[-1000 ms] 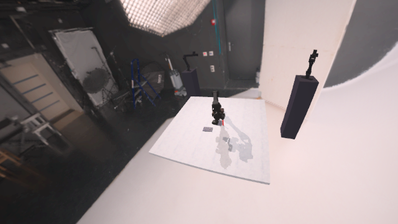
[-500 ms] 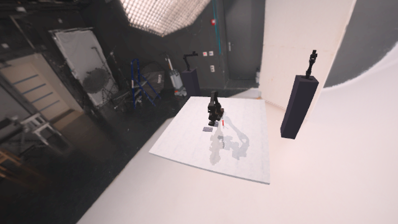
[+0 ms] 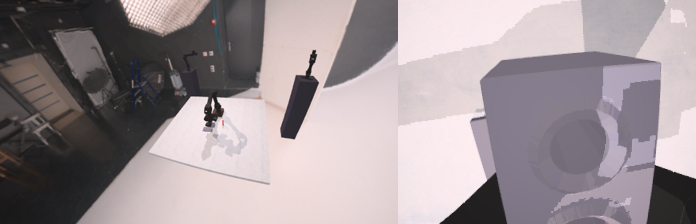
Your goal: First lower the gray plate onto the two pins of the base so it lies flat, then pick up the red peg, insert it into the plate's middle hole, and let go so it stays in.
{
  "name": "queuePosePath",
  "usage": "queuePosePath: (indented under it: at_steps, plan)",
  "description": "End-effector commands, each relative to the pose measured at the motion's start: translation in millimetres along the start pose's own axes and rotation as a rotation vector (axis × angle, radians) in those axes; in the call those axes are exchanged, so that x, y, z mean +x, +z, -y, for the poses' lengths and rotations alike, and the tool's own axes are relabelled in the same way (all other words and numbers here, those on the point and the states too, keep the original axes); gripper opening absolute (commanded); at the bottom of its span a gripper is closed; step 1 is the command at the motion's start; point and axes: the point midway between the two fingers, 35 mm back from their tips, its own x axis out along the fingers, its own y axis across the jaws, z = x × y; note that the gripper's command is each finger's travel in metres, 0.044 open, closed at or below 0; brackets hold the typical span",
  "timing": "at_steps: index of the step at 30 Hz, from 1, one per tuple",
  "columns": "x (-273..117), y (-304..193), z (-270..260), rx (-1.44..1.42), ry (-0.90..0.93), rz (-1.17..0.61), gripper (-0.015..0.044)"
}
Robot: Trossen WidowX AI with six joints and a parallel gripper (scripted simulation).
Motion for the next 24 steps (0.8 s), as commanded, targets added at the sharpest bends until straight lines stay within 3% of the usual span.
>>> queuePosePath:
  at_steps: [1,24]
  plan:
    - [6,-11,-3,-0.017,0.001,-0.003,0.0000]
    - [31,-58,-19,-0.078,0.003,-0.008,0.0000]
